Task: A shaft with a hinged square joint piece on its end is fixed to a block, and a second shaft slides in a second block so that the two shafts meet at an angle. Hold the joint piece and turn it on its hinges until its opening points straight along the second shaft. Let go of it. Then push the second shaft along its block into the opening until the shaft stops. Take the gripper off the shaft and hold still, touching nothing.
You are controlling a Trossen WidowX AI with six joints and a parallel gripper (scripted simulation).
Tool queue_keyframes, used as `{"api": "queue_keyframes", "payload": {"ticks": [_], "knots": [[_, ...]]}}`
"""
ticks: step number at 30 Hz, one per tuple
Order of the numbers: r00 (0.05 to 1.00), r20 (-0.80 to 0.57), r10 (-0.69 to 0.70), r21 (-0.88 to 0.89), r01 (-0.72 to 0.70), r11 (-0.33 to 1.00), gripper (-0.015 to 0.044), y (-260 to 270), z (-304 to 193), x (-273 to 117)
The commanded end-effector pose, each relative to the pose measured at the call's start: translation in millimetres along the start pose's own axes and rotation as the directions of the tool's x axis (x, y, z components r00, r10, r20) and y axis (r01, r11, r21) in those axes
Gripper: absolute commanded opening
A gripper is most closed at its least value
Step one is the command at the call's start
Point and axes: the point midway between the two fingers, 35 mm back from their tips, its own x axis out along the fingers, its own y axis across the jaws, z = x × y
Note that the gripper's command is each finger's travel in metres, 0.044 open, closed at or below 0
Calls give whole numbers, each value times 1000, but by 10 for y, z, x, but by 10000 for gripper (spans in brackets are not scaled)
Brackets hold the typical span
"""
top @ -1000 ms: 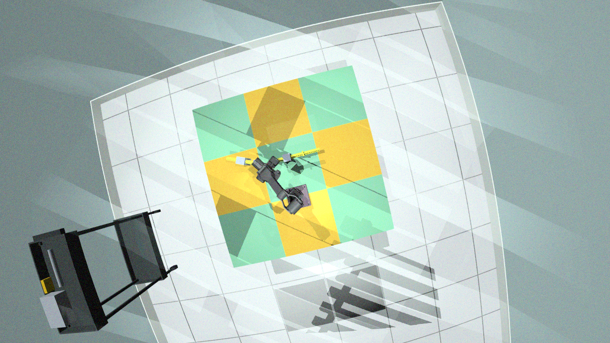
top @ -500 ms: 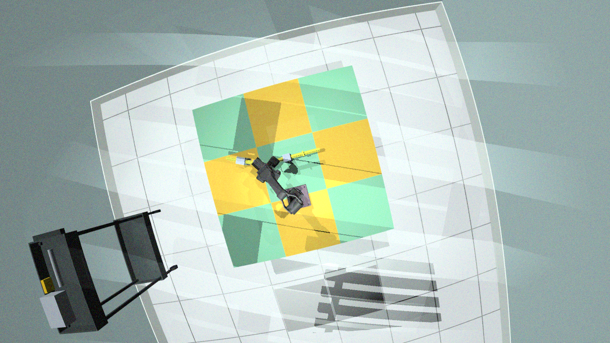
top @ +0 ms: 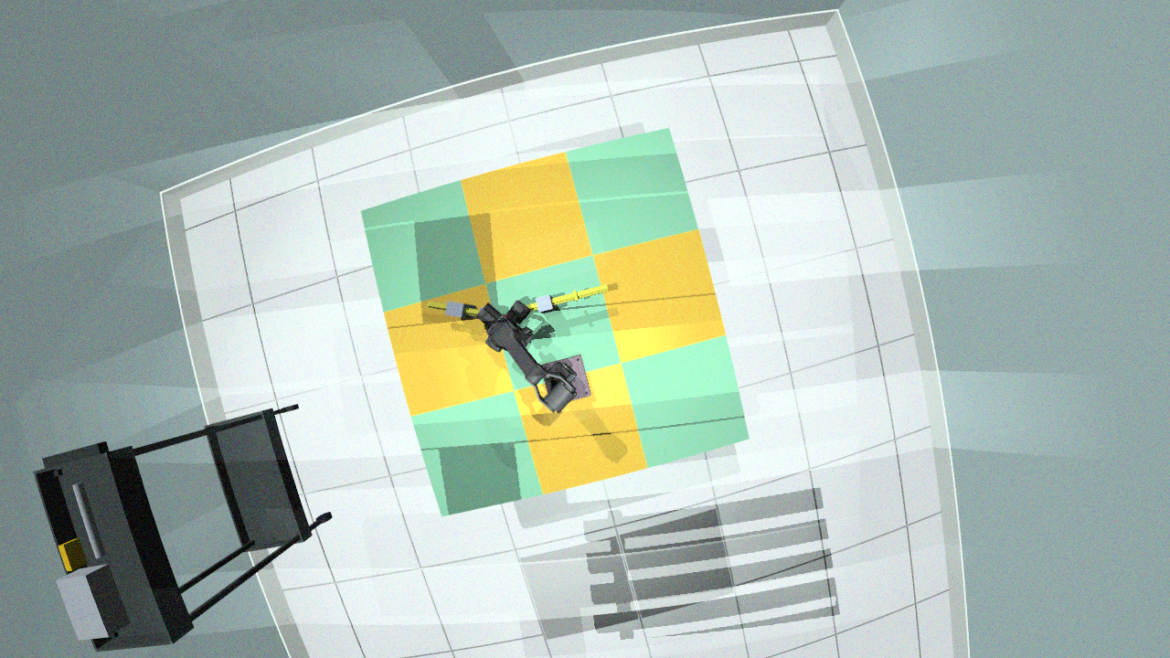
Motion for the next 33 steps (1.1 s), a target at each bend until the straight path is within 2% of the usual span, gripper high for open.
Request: {"api": "queue_keyframes", "payload": {"ticks": [1, 26, 28, 33], "knots": [[1000, 0, 0, 3, 0, 1000, 182, -1, 1, 2], [1000, 0, 0, 3, 0, 1000, 182, -1, 1, 2], [1000, 0, 0, 0, 0, 1000, 147, 0, 0, 0], [1000, 0, 0, 0, 0, 1000, 147, 0, 0, 0]]}}
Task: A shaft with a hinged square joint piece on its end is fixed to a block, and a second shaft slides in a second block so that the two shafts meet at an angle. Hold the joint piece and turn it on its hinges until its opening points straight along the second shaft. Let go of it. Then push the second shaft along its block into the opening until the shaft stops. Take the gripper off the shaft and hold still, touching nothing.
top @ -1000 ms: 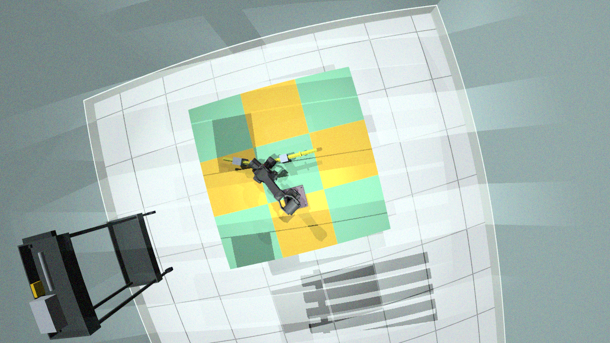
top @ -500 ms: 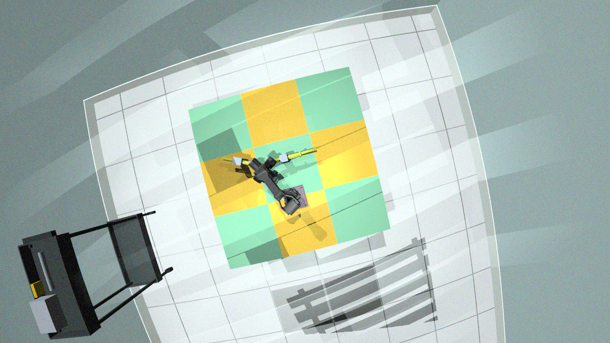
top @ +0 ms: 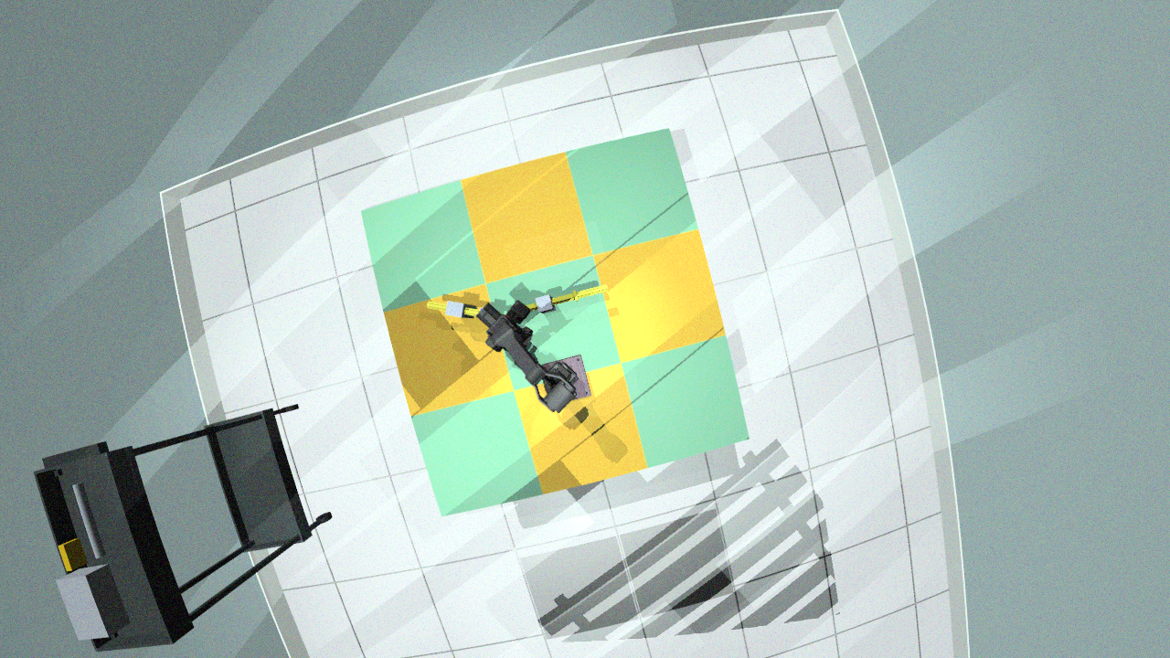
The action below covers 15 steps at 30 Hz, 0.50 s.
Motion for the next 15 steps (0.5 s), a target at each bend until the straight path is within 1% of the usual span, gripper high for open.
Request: {"api": "queue_keyframes", "payload": {"ticks": [1, 5, 6, 11, 15], "knots": [[1000, 0, 0, 0, 0, 1000, 121, 0, 0, 0], [1000, 0, 0, 0, 0, 1000, 16, 0, 0, 0], [1000, 0, 0, 0, 0, 1000, 0, 0, 0, 0], [1000, 1, -1, -4, 1, 1000, 0, 2, 0, 0], [1000, 18, -13, -62, 14, 998, 0, 30, -1, -7]]}}
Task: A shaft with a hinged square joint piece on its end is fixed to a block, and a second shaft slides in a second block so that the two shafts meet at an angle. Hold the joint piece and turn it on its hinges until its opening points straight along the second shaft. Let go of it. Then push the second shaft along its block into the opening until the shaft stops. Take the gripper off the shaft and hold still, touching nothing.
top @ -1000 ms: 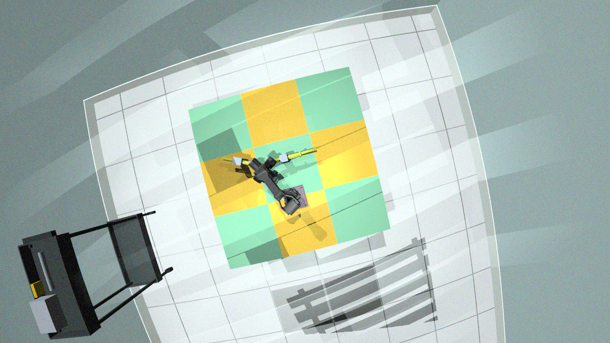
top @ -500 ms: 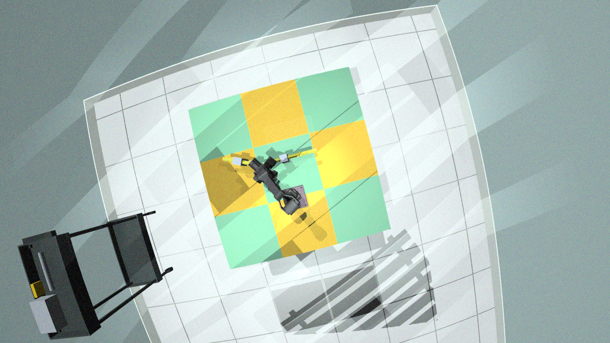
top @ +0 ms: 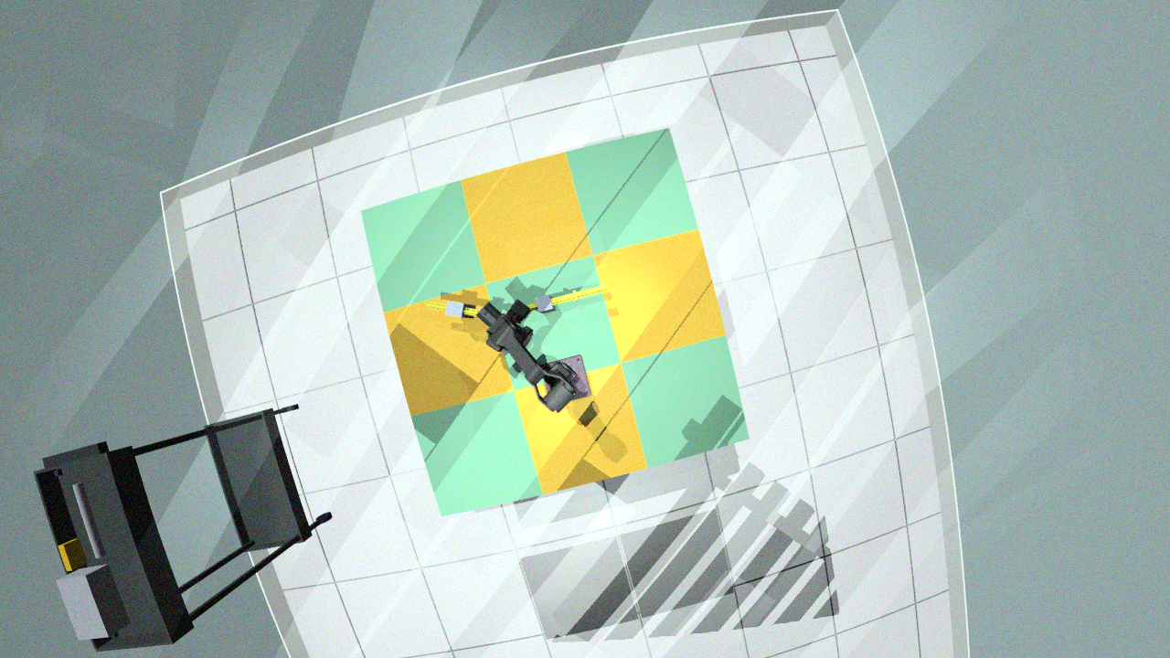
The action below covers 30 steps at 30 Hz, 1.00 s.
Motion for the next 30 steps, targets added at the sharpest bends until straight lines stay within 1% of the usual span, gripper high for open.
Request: {"api": "queue_keyframes", "payload": {"ticks": [1, 15, 30], "knots": [[1000, 18, -14, -64, 15, 998, 0, 29, -1, -8], [996, 83, -43, -278, 64, 958, 0, 134, -17, -34], [988, 150, -46, -486, 115, 866, 0, 238, -60, -55]]}}
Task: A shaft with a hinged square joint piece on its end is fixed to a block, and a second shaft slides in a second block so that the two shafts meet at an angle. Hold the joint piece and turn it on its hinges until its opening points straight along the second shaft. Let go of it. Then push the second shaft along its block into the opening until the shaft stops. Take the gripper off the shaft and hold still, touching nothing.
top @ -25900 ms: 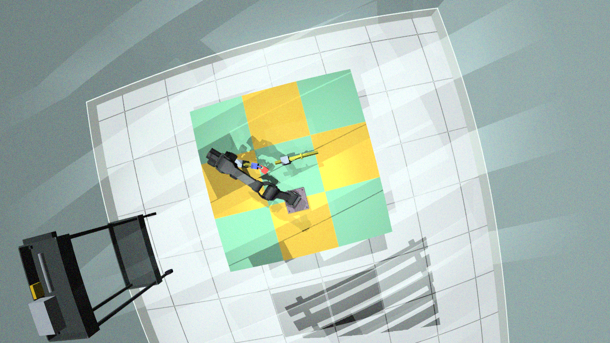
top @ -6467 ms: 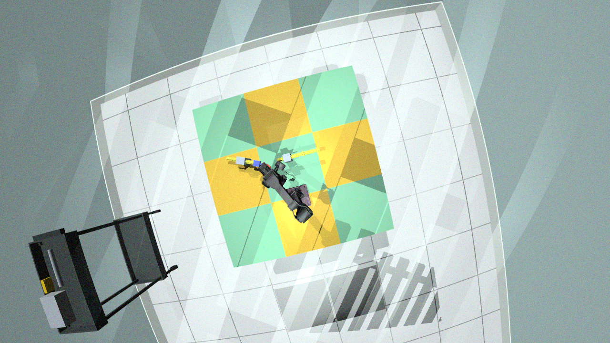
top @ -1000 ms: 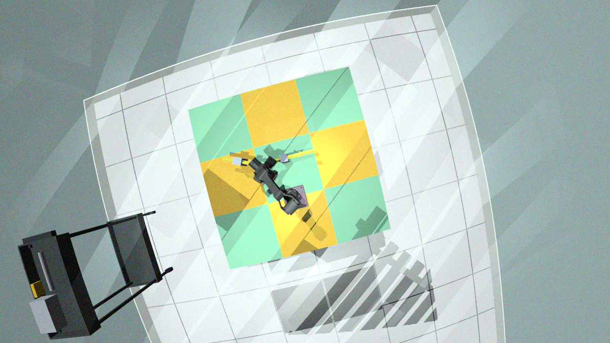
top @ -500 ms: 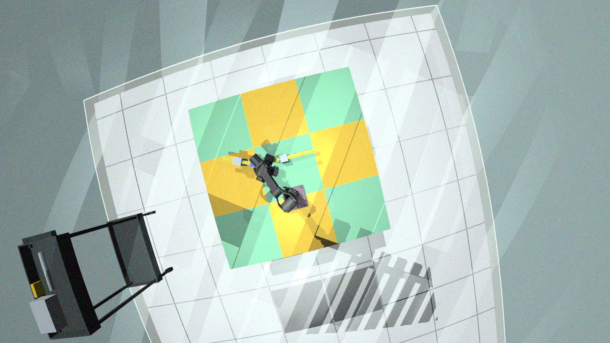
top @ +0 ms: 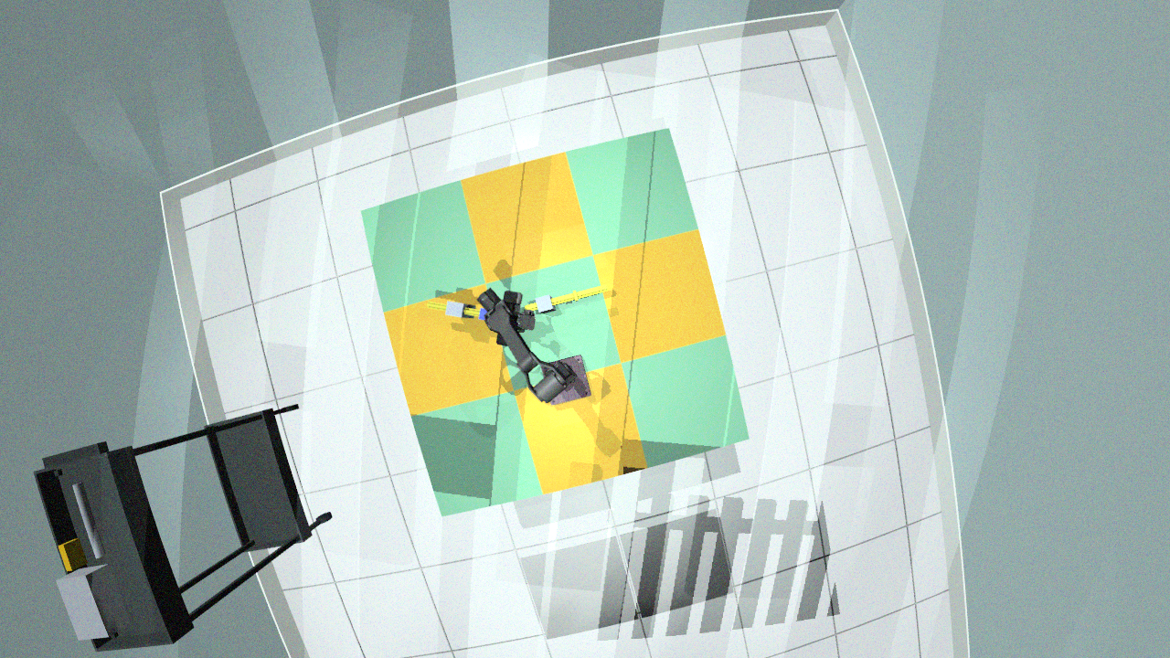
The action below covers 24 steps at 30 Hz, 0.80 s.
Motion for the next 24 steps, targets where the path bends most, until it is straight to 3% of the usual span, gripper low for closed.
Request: {"api": "queue_keyframes", "payload": {"ticks": [1, 24], "knots": [[1000, 19, -5, -70, 7, 997, 0, 33, -1, -9], [994, 108, -1, -402, 44, 915, 0, 194, -39, -51]]}}
